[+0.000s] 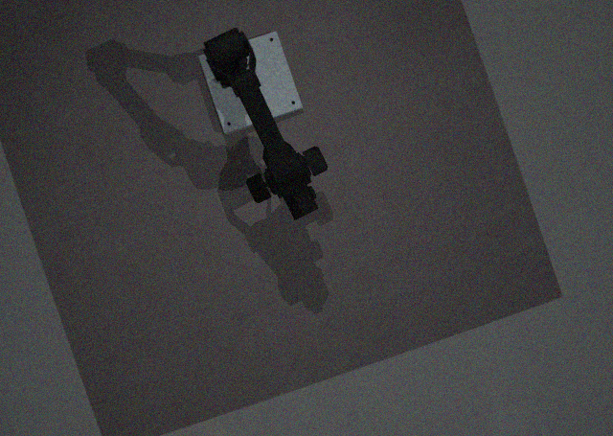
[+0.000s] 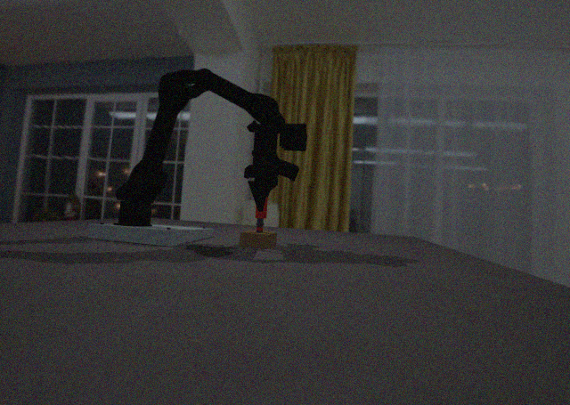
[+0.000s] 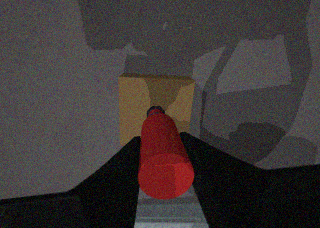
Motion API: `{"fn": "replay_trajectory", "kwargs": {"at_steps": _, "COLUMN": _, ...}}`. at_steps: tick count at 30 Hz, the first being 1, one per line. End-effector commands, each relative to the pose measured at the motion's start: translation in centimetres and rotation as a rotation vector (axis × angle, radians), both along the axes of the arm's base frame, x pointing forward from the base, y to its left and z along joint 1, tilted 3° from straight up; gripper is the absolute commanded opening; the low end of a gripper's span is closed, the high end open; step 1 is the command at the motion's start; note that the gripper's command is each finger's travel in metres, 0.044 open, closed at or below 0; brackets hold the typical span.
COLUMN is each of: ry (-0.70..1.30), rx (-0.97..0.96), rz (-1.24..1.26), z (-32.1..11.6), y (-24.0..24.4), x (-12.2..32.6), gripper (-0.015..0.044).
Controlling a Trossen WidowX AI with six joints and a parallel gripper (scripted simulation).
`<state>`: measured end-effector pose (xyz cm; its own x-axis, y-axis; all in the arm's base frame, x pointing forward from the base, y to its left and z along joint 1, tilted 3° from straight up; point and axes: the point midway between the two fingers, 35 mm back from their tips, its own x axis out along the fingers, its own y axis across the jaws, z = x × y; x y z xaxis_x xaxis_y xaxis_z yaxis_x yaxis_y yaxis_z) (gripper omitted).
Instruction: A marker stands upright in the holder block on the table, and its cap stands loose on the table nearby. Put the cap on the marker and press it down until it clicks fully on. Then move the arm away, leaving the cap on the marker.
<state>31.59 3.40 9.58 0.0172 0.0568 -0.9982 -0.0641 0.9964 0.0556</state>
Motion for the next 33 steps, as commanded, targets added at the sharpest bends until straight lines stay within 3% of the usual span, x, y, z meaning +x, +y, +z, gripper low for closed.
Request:
{"fn": "replay_trajectory", "kwargs": {"at_steps": 1, "ry": 0.001, "rx": 0.002, "rz": -0.006, "z": -0.79, "y": 0.08, "x": -0.04, "gripper": 0.0000}}
{"fn": "replay_trajectory", "kwargs": {"at_steps": 16, "ry": 0.001, "rx": 0.002, "rz": -0.006, "z": -1.49, "y": 0.12, "x": -0.10, "gripper": 0.0000}}
{"fn": "replay_trajectory", "kwargs": {"at_steps": 33, "ry": 0.002, "rx": 0.000, "rz": 0.000, "z": -1.43, "y": 0.07, "x": -0.12, "gripper": 0.0440}}
